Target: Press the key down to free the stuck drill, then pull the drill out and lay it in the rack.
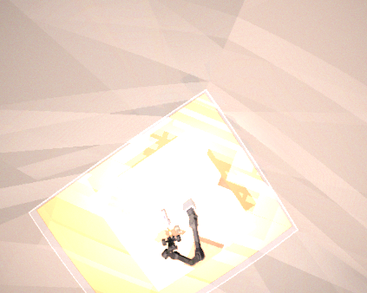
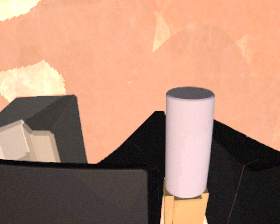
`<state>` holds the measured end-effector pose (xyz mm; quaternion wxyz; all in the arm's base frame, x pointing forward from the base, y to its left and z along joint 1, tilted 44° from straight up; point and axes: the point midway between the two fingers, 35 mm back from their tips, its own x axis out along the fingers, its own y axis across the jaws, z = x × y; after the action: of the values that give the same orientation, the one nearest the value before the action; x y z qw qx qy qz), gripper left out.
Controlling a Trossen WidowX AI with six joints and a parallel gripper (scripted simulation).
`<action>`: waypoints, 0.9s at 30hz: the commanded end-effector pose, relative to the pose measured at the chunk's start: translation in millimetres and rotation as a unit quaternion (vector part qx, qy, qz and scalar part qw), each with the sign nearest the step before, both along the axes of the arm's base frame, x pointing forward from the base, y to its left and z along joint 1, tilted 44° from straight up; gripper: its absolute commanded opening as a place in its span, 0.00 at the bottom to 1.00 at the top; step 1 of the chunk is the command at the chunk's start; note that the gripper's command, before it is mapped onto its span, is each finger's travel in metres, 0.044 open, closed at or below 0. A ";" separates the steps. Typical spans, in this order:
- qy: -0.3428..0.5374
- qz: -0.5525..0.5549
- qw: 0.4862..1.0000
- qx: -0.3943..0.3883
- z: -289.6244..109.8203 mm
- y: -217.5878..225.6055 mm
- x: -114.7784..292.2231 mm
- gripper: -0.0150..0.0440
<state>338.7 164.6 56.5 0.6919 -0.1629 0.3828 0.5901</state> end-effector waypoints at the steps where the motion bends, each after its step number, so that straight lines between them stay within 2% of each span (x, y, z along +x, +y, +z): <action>1: -0.003 0.000 1.000 0.002 2.4 -2.2 0.7 0.25; 27: -0.003 0.000 1.000 0.002 6.1 -7.8 0.6 0.25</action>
<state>338.2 158.6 60.2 0.6918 -0.1629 0.3831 0.5900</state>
